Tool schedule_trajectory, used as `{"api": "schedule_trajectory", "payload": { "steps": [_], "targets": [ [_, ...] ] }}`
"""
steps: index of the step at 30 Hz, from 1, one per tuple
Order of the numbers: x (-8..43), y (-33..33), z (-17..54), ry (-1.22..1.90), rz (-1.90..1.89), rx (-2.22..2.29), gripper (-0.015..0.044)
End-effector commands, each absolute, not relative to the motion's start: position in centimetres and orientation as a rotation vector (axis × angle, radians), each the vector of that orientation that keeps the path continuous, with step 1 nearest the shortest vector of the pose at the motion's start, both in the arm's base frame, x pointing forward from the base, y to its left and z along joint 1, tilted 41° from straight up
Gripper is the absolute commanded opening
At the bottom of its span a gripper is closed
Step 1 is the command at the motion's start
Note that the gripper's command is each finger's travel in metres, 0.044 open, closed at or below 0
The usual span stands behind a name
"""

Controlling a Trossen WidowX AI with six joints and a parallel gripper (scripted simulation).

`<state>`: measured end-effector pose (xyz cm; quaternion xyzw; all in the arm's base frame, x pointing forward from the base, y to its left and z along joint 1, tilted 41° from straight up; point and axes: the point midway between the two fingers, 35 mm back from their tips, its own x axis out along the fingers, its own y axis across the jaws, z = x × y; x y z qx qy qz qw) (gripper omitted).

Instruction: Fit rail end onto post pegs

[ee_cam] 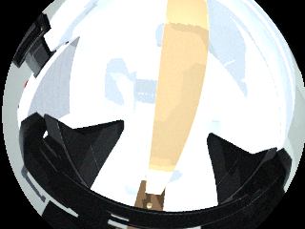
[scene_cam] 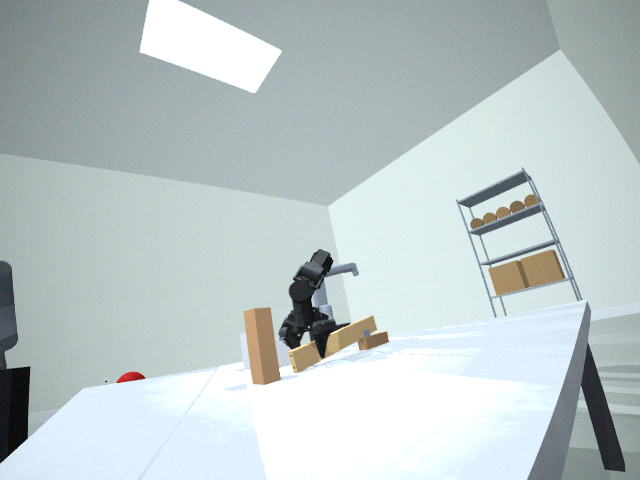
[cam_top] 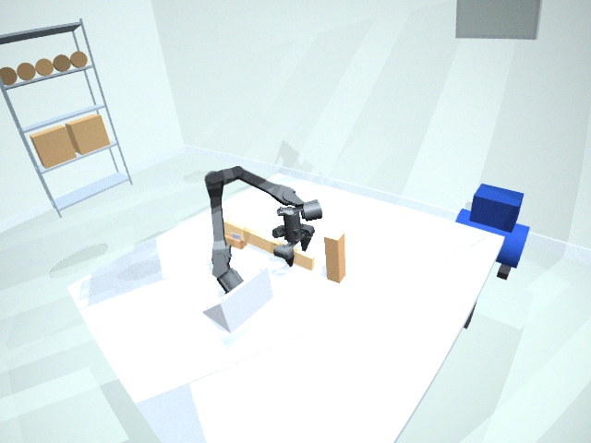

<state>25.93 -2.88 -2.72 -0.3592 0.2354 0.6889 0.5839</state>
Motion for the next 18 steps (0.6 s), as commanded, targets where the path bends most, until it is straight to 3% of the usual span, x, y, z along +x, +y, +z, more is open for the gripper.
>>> {"api": "schedule_trajectory", "payload": {
  "steps": [1, 16, 18],
  "targets": [
    [25.69, -2.37, -3.06, 0.55, 1.61, -0.826, 0.044],
    [25.69, -2.37, -3.06, 0.55, 1.61, -0.826, 0.0046],
    [25.69, -2.37, -3.06, 0.55, 1.61, -0.826, 0.0033]
  ]
}}
